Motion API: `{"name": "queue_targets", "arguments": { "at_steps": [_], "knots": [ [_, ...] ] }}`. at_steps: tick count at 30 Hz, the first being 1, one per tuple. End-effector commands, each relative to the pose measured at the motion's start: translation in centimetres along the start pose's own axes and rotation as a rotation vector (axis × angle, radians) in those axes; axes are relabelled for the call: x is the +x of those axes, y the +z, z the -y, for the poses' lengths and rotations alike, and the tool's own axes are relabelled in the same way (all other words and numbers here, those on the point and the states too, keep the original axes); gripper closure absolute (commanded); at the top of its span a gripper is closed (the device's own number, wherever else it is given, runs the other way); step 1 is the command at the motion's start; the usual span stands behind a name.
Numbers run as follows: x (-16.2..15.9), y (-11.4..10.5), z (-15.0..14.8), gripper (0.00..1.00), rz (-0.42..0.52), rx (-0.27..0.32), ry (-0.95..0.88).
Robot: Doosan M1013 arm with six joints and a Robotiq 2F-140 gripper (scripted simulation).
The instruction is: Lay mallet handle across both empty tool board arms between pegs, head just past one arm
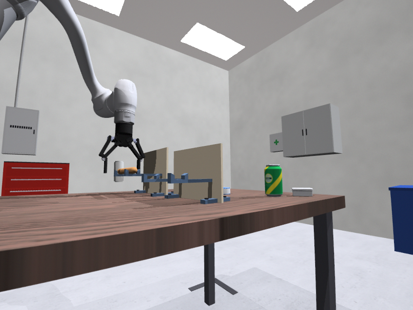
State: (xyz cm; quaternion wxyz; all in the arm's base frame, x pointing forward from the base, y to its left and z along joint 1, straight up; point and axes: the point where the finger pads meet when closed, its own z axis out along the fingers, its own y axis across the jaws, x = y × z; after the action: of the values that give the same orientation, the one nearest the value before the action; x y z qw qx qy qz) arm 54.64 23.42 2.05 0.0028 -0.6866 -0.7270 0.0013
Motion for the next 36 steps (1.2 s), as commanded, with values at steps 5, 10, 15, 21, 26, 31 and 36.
{"name": "queue_targets", "arguments": {
  "at_steps": [5,10,15,21,26,31,36],
  "knots": [
    [0.0,-0.1,0.0,0.00,-0.001,-0.001,0.000],
    [0.0,-0.1,0.0,0.00,-0.001,-0.001,0.000],
    [0.0,-0.1,0.0,0.00,-0.001,-0.001,0.000],
    [0.0,-0.2,0.0,0.00,-0.001,-0.001,0.000],
    [0.0,-4.9,0.1,0.00,-0.001,-0.001,0.000],
    [0.0,-9.2,0.1,0.00,-0.001,-0.001,0.000],
    [0.0,-10.0,0.2,0.00,-0.001,-0.001,0.000]
  ]
}}
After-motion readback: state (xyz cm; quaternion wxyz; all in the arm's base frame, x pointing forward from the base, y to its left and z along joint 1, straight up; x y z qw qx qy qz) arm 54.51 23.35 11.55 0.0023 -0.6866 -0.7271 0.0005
